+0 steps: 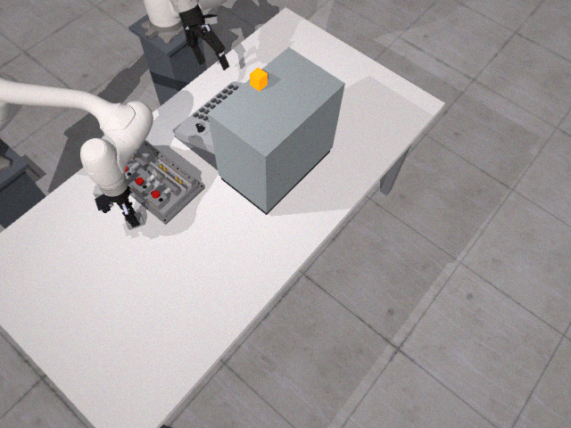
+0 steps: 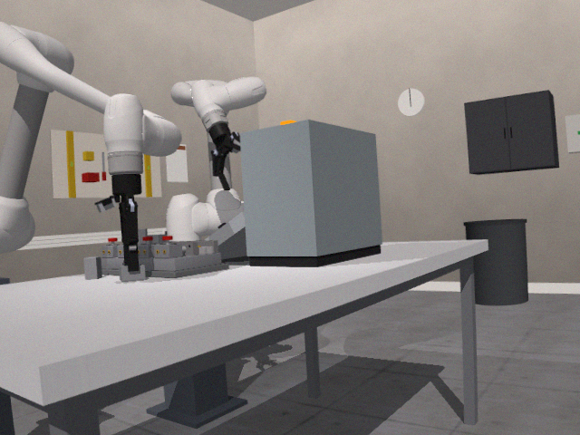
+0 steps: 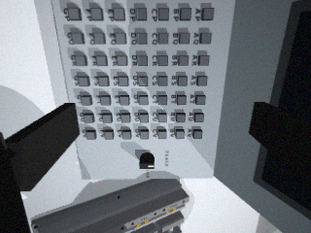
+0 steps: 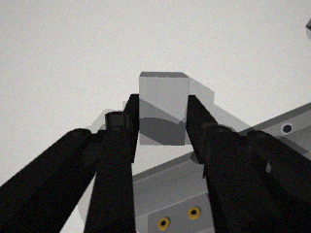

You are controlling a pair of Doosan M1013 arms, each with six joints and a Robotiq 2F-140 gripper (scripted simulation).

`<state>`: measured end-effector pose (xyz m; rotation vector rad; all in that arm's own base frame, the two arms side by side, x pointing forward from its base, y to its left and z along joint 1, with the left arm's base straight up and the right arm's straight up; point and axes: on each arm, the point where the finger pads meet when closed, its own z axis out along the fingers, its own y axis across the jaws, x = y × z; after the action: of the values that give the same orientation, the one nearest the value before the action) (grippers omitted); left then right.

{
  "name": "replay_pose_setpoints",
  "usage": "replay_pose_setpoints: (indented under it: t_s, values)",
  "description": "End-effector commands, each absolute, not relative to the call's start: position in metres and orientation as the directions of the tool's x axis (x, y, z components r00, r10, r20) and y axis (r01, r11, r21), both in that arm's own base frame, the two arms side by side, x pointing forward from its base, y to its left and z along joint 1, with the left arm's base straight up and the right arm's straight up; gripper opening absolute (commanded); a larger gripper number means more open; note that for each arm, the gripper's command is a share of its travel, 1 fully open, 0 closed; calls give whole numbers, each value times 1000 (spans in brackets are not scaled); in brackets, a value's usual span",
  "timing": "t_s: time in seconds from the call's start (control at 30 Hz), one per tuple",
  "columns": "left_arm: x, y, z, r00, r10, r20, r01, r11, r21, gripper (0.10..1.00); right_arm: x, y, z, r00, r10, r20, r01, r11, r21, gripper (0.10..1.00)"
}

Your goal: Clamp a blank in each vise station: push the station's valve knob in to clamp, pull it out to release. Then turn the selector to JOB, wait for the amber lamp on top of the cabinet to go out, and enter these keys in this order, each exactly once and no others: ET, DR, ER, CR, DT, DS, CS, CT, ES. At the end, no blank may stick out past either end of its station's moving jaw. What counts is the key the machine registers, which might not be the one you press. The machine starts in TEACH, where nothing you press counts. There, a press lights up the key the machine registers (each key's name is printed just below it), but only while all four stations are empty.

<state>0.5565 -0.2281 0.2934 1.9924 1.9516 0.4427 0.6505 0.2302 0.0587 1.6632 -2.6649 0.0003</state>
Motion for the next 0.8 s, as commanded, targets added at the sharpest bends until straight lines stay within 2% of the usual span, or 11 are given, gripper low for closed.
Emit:
replay_pose_setpoints:
  t_s: [0.0,0.43,0.5,0.67,0.77]
  values:
    - [557,-228,294,21,1000,0,901,-19,433,1000,651,231,60,-440,-898,-1,-898,440,-1,99]
    - [557,-228,294,21,1000,0,901,-19,433,1000,651,231,61,-440,-898,-1,-898,440,-1,99]
    - [557,-228,294,21,1000,0,901,-19,433,1000,651,231,86,-440,-898,-1,-898,440,-1,99]
    - [557,-228,294,21,1000,0,901,-19,433,1000,651,231,207,-439,-898,-1,-898,439,-1,99]
    - [557,-228,294,21,1000,0,901,-19,433,1000,651,231,223,-439,-898,-1,-898,439,-1,99]
